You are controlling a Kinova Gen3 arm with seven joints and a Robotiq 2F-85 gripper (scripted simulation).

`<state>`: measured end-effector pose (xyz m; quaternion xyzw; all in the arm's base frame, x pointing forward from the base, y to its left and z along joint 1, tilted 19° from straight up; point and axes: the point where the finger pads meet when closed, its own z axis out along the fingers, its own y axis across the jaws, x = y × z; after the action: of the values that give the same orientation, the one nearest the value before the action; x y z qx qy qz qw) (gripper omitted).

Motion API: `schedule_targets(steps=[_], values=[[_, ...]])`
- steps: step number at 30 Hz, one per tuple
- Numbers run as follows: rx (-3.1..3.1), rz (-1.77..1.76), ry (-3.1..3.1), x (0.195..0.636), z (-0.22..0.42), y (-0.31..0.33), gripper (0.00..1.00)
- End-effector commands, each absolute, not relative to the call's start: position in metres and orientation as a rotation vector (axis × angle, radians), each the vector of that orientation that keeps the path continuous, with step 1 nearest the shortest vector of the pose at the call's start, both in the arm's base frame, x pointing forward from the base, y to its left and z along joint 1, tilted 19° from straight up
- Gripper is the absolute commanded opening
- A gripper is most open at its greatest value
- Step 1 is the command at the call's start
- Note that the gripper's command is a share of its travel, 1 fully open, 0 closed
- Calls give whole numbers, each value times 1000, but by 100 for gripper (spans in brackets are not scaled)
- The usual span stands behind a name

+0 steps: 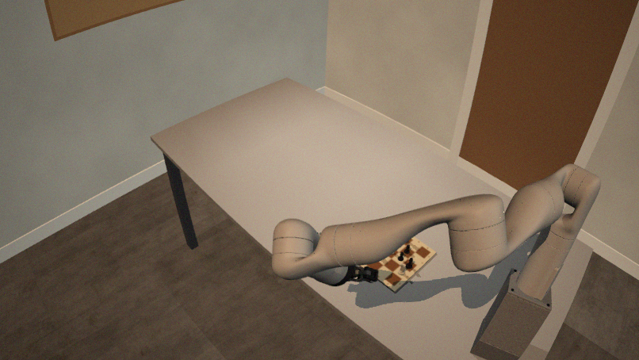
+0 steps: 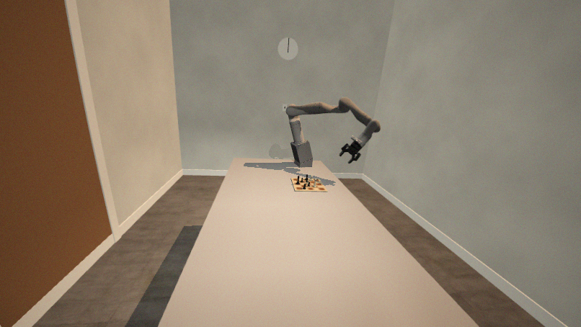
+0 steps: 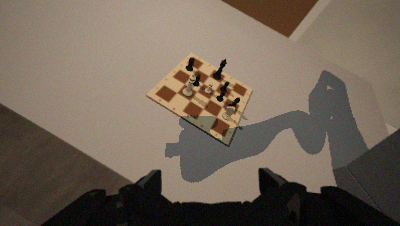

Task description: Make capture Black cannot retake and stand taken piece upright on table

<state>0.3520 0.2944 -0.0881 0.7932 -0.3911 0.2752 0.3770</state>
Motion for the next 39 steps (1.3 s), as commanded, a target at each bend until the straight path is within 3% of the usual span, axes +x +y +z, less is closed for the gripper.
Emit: schedule_targets(steps=[1,18,39], values=[[1969,735,-1075,376,-109,280,100],[1789,920,-1422,419,-172,255,100],[1740,957,-1492,424,-190,245,100]])
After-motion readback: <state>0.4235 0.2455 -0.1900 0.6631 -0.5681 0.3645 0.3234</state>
